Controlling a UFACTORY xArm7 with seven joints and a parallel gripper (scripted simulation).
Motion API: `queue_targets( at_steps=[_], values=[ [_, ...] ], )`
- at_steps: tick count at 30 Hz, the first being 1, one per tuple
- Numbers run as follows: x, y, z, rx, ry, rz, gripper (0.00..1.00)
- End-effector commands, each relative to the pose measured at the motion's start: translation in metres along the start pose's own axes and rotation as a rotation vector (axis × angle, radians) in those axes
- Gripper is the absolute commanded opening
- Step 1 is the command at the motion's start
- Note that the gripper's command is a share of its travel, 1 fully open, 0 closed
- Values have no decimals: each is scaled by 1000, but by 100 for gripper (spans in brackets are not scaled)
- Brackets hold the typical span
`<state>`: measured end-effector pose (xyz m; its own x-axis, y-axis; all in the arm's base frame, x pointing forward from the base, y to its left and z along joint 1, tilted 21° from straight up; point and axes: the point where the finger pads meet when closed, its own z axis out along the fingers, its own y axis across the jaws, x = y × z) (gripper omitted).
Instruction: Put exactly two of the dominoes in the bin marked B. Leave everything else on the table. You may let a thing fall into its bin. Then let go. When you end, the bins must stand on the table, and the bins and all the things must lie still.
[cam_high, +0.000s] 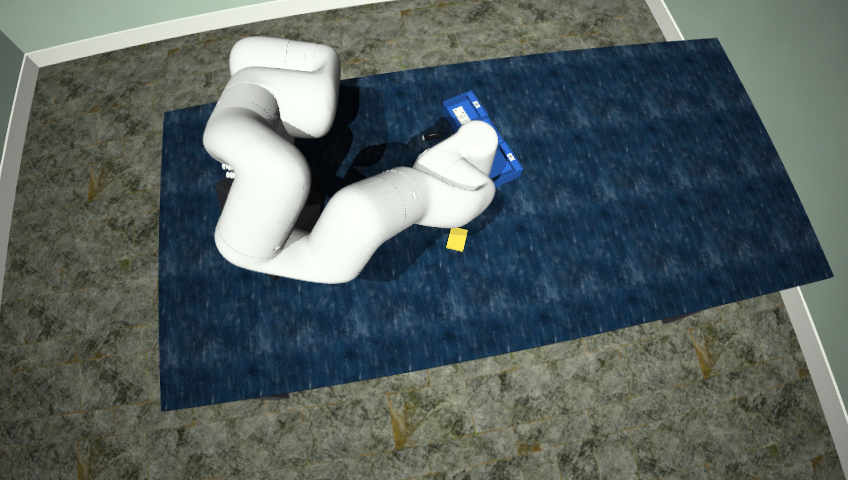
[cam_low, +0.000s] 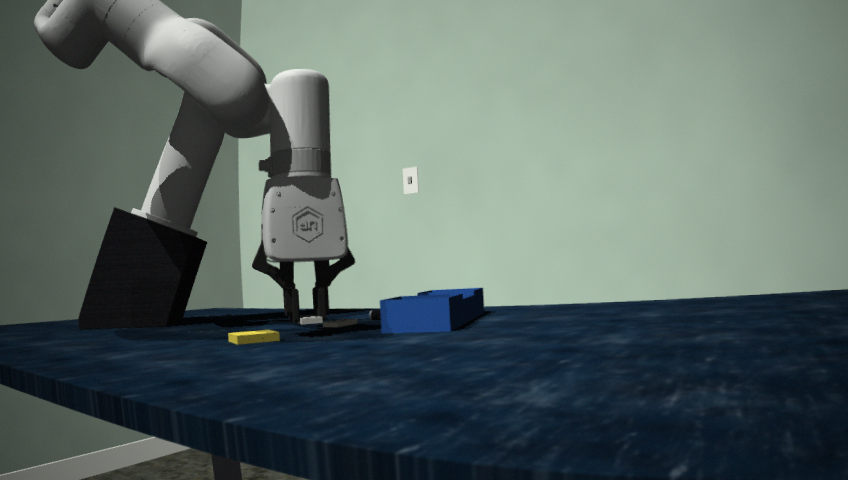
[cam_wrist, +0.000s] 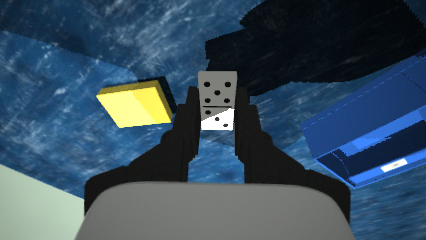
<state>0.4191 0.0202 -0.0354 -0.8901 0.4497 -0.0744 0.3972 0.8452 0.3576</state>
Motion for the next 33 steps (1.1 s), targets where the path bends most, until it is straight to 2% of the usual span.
queue_targets(
  at_steps=[1,9,12,28,33],
  values=[
    [-1,0,-14,-1,-3,0,0],
    [-1,0,-41,-1,-3,0,0],
    [-1,0,-44,-1,-3,0,0],
    [-1,0,-44,-1,-3,0,0],
    [10,28,-44,-1,-2,0,0]
  ],
)
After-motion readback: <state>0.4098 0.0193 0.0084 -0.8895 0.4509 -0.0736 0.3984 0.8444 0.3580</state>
